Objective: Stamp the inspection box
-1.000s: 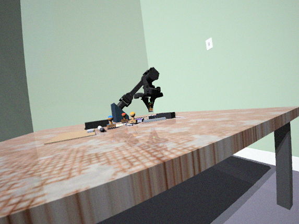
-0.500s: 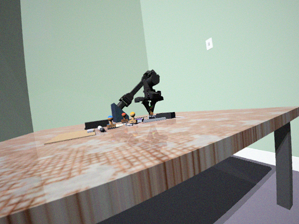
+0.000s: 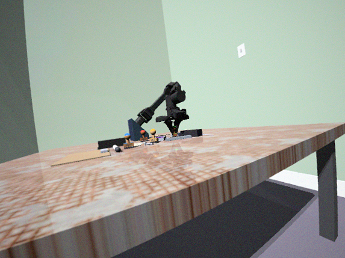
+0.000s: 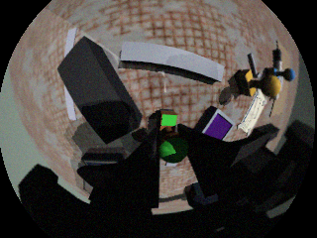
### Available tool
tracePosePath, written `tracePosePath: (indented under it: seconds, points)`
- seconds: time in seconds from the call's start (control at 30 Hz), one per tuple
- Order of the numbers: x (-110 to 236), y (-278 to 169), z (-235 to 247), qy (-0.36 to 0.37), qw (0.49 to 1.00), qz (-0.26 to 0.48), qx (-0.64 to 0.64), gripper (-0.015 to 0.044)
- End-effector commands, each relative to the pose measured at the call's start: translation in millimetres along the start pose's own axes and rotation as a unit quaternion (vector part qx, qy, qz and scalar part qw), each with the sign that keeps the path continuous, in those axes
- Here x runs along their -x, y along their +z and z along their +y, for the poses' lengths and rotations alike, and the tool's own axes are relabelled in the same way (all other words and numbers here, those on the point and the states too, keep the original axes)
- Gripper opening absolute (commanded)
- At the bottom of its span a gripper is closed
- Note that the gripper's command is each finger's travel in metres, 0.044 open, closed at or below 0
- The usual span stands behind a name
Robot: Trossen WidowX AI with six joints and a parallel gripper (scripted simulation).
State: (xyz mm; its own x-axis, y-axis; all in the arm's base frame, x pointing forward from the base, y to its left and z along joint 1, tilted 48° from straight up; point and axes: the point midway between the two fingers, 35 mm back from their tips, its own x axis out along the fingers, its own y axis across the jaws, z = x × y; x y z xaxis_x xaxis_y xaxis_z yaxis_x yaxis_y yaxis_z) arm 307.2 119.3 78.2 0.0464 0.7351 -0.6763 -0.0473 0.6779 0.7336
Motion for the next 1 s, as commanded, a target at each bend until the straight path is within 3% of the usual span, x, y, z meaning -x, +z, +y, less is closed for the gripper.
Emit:
tracePosePath:
  seconds: [0.0,0.27,0.4,0.63,0.97]
  points:
    - [0,0,0,0.000,1.000,0.000,0.000,0.0053]
    - [0,0,0,0.000,1.000,0.000,0.000,0.0257]
    - [11,2,-1,-0.002,1.000,0.000,0.000,0.0257]
    - [114,2,-3,-0.001,1.000,0.002,-0.004,0.0257]
    - [116,2,-3,-0.001,1.000,0.002,-0.004,0.0257]
